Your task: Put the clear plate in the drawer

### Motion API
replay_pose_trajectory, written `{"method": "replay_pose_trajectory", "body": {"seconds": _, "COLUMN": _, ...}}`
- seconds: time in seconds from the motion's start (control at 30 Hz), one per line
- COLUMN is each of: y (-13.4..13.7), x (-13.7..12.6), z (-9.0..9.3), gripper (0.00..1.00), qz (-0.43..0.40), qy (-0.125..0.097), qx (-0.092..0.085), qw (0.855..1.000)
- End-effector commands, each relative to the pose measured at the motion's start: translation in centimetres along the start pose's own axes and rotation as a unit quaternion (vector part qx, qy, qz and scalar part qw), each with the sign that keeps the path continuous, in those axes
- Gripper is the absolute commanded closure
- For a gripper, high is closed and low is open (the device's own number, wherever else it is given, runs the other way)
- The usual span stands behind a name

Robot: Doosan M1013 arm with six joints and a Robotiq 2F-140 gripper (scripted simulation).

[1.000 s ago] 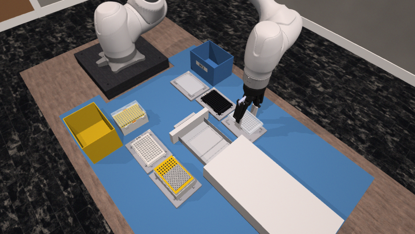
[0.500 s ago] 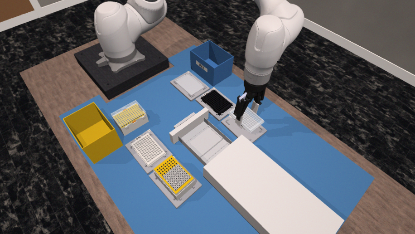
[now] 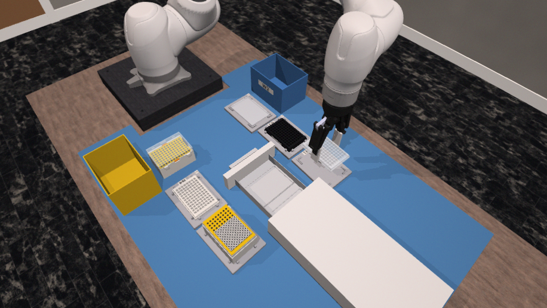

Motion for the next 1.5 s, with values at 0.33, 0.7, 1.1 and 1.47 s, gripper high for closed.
{"method": "replay_pose_trajectory", "body": {"seconds": 0.33, "y": 0.0, "x": 0.0, "z": -1.5, "gripper": 1.00, "qz": 0.000, "qy": 0.000, "qx": 0.000, "qw": 1.000}}
{"method": "replay_pose_trajectory", "body": {"seconds": 0.7, "y": 0.0, "x": 0.0, "z": -2.7, "gripper": 1.00, "qz": 0.000, "qy": 0.000, "qx": 0.000, "qw": 1.000}}
{"method": "replay_pose_trajectory", "body": {"seconds": 1.1, "y": 0.0, "x": 0.0, "z": -4.3, "gripper": 1.00, "qz": 0.000, "qy": 0.000, "qx": 0.000, "qw": 1.000}}
{"method": "replay_pose_trajectory", "body": {"seconds": 1.47, "y": 0.0, "x": 0.0, "z": -5.4, "gripper": 1.00, "qz": 0.000, "qy": 0.000, "qx": 0.000, "qw": 1.000}}
Point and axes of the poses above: the point where the finger pads meet when closed, its own z axis out along the fingers, its own y axis across the jaws, x = y × z, the point moved 7 cm from there along -z, back along the fingers, and after that the axes turned 15 degrees about z, right-handed, at the moved point
